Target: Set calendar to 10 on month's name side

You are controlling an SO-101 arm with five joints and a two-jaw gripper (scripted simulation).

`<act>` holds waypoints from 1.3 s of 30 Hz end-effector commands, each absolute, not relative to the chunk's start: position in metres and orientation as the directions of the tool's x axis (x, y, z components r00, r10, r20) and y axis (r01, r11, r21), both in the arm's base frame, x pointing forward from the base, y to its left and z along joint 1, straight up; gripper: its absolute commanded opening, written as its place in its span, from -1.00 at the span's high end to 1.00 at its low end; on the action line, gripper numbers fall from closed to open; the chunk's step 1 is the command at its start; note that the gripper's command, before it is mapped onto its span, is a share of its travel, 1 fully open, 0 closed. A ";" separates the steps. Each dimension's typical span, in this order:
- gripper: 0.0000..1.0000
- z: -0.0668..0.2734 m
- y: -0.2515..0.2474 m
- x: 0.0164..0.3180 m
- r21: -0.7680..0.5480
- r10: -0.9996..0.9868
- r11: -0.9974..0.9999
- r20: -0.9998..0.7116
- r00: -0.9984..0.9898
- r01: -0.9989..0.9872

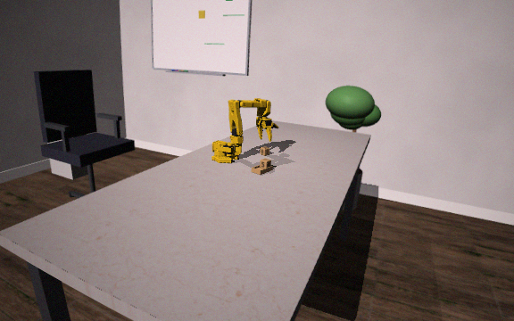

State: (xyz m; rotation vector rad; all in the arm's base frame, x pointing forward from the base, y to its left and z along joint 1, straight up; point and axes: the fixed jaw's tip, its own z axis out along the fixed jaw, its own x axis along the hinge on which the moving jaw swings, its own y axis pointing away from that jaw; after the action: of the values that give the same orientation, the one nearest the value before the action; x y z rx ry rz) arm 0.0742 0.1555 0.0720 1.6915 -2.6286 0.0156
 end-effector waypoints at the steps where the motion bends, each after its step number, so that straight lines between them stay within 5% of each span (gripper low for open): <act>1: 0.29 0.082 0.162 0.076 -0.002 -0.907 0.419 -0.047 -0.418 -0.908; 13: 0.29 0.087 0.163 0.077 -0.004 -0.906 0.419 -0.076 -0.417 -0.908; 39: 0.30 0.158 0.161 0.076 -0.026 -0.779 0.425 -0.520 -0.351 -0.905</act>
State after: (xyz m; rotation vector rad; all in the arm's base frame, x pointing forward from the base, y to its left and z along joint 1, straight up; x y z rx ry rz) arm 0.0763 0.1595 0.1465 1.9158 -2.9762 -0.4261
